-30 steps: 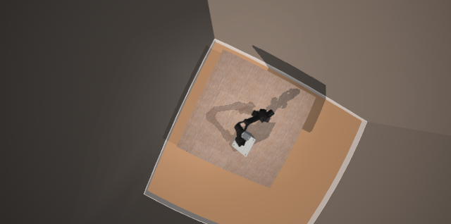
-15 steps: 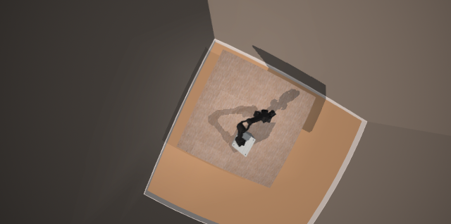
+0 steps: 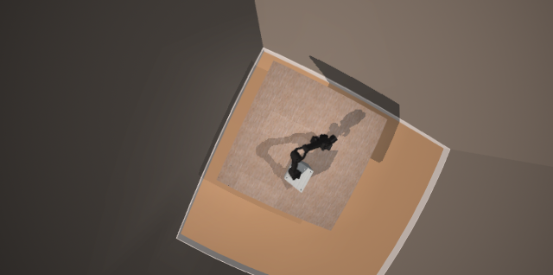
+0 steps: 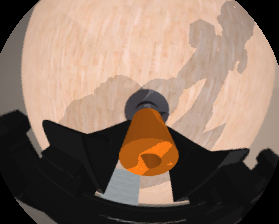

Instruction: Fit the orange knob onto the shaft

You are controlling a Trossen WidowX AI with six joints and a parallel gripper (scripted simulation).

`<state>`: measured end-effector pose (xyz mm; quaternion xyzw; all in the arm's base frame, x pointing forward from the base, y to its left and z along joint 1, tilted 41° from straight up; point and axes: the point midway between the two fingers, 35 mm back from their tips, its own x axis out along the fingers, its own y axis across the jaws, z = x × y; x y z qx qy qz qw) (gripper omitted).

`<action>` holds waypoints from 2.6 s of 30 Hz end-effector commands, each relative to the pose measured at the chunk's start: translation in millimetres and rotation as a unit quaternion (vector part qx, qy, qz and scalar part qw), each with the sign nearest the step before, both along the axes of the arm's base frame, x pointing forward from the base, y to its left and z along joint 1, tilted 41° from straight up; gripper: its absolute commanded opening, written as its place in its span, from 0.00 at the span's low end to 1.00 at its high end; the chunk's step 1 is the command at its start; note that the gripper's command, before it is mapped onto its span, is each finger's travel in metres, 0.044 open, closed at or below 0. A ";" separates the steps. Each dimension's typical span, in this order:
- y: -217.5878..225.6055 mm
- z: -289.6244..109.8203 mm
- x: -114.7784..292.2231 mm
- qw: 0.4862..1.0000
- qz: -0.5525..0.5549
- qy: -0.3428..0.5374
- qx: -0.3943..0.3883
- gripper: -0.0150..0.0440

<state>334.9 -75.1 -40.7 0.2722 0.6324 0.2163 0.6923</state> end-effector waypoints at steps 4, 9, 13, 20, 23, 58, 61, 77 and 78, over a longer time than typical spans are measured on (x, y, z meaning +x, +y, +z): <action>1.7 -1.3 0.1 1.000 -0.001 -0.001 0.001 0.25; 1.2 -1.0 0.0 1.000 -0.001 -0.001 0.001 0.25; 1.3 -1.5 0.1 1.000 -0.001 -0.001 0.001 0.25; 1.5 -1.9 0.1 1.000 -0.001 -0.001 0.001 0.25; 0.5 -1.0 -0.1 1.000 -0.001 -0.001 0.001 0.25; -0.5 0.3 0.8 0.995 0.078 -0.068 -0.010 0.25; -1.5 2.2 1.1 0.995 0.078 -0.068 -0.010 0.25; 0.7 -1.3 -0.6 0.978 0.156 -0.135 -0.021 0.25; 1.0 -1.5 -0.3 0.978 0.156 -0.135 -0.021 0.25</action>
